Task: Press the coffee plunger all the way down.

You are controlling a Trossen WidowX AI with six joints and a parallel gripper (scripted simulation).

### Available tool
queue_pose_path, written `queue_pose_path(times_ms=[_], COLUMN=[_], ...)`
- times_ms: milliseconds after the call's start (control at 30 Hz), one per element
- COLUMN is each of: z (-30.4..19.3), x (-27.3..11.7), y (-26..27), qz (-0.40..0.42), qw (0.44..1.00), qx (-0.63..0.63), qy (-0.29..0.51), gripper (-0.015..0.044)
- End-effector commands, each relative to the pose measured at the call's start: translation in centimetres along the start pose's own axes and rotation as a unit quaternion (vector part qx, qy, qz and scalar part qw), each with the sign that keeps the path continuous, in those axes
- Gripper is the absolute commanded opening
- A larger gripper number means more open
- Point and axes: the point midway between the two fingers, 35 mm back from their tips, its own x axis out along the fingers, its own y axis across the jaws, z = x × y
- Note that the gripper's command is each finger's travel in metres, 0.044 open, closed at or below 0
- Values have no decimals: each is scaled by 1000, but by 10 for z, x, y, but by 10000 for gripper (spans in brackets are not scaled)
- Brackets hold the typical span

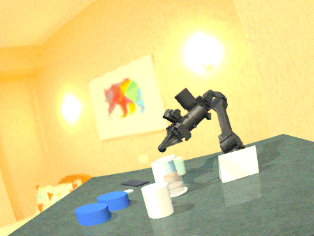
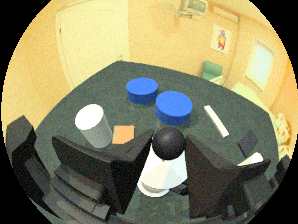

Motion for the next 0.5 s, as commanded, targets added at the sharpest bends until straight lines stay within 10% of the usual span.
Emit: queue_pose_path(times_ms=[0, 467], z=[-11, -9], x=[5, 6], y=[0, 1], qz=[-5, -5], qw=[1000, 1000], qx=[-16, -16], qy=[15, 15], gripper=[125, 125])
